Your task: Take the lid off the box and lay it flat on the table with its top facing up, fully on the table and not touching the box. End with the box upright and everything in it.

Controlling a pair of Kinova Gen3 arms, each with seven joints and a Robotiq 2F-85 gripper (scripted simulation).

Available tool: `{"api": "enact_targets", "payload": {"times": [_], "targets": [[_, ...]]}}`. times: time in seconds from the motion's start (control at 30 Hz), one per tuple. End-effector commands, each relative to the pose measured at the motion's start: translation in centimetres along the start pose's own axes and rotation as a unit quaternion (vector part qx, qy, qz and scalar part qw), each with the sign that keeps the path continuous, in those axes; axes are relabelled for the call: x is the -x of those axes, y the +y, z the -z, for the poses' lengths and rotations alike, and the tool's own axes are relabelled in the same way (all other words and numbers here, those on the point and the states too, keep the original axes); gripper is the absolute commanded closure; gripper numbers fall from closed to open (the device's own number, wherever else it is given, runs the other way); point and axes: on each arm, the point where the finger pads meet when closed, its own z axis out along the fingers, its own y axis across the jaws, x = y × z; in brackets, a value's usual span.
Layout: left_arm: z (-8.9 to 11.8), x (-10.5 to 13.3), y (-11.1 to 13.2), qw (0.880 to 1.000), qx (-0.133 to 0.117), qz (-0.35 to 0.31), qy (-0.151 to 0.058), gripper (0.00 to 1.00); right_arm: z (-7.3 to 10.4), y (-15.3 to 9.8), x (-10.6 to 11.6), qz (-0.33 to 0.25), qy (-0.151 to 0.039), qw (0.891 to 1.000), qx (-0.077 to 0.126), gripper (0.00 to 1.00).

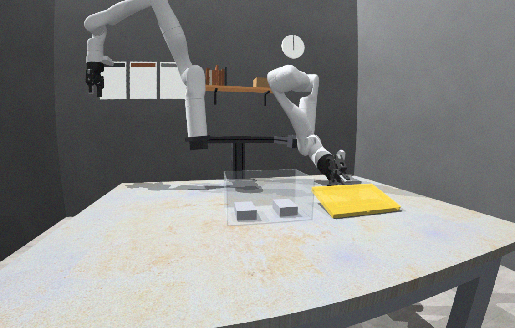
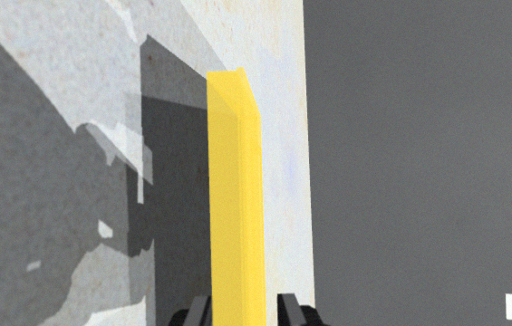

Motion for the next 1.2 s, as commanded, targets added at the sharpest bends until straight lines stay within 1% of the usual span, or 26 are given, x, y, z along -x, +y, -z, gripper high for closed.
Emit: {"api": "enact_targets", "payload": {"times": [0.0, 0.53, 1.0, 1.17], "targets": [[0.0, 0.0, 0.0, 1.0, 0.0, 0.0, 0.0, 0.653, 0.1, 0.0, 0.0, 0.0, -0.001, 1.0, 0.0, 0.002], [-0.1, 0.0, -0.7, 1.0, -0.008, 0.0, 0.0, 0.653, 0.1, 0.0, 0.0, 0.0, -0.001, 1.0, 0.0, 0.002], [-0.3, 0.0, -1.0, 1.0, -0.026, 0.0, 0.0, 0.653, 0.1, 0.0, 0.0, 0.0, -0.001, 1.0, 0.0, 0.002], [-0.3, 0.0, -1.2, 0.999, -0.035, 0.0, 0.0, 0.653, 0.1, 0.0, 0.0, 0.0, -0.001, 1.0, 0.0, 0.002]]}}
